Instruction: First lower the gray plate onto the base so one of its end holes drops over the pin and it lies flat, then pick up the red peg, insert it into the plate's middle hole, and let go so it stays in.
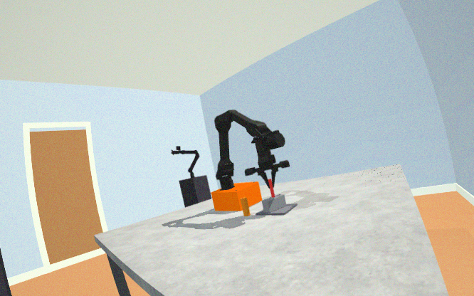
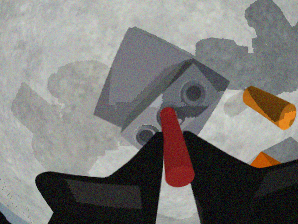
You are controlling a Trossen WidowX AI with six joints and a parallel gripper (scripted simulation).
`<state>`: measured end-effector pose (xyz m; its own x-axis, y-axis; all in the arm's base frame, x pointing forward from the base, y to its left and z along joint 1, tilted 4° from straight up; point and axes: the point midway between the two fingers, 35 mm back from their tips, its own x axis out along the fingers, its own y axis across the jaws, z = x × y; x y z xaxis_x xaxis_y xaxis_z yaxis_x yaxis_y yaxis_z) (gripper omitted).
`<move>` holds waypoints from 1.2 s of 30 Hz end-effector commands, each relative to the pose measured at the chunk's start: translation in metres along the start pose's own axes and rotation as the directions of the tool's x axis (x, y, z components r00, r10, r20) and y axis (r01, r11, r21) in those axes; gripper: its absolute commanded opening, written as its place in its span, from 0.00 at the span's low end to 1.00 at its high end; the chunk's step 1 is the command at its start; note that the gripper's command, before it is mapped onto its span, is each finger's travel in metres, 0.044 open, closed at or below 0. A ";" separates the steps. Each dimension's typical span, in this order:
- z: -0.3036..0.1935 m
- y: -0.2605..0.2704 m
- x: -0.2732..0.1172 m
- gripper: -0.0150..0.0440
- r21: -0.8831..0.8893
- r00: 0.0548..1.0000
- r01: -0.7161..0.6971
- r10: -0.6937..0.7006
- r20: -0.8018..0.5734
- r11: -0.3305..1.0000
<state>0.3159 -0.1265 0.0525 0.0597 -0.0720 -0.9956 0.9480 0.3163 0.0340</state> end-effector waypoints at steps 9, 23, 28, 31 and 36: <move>-0.001 -0.001 0.002 0.25 0.000 1.000 0.000 0.000 0.000 1.000; -0.002 -0.002 0.003 0.25 0.000 1.000 0.000 0.000 0.000 1.000; -0.002 -0.001 0.002 0.25 -0.001 1.000 -0.002 0.002 0.001 1.000; -0.002 -0.001 0.002 0.25 -0.001 1.000 -0.002 0.002 0.001 1.000; -0.002 -0.001 0.002 0.34 -0.001 1.000 -0.002 0.002 0.001 1.000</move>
<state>0.3142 -0.1255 0.0499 0.0614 -0.0725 -0.9955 0.9476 0.3174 0.0354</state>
